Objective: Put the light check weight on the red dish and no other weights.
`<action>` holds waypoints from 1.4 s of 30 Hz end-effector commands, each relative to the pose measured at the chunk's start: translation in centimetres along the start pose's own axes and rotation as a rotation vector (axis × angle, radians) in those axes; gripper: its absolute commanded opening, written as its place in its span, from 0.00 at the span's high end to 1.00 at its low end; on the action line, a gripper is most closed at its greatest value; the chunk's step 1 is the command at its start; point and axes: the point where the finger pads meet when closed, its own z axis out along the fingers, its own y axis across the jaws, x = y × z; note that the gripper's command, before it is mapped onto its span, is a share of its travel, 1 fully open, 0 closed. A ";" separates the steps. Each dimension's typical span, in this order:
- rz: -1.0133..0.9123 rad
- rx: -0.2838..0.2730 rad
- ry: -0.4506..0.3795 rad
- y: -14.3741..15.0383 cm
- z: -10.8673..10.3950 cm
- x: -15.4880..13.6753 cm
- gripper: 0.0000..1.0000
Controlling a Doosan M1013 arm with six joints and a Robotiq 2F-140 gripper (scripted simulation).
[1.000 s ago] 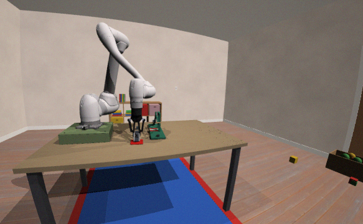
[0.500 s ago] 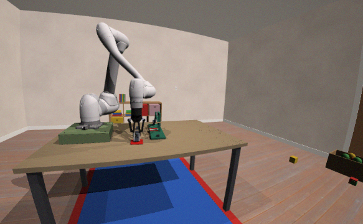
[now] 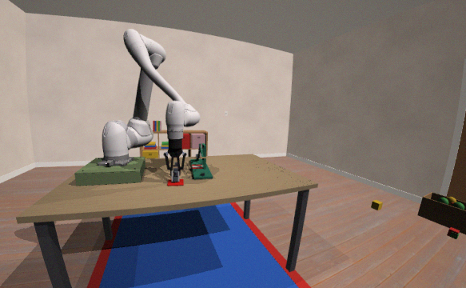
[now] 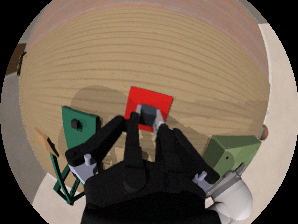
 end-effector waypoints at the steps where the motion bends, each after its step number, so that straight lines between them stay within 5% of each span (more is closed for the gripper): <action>1: -0.001 0.005 0.001 0.0 0.1 0.1 0.76; 24: -0.001 0.005 0.001 0.0 0.1 0.1 0.76; 42: -0.001 0.005 0.001 0.0 0.1 0.1 0.65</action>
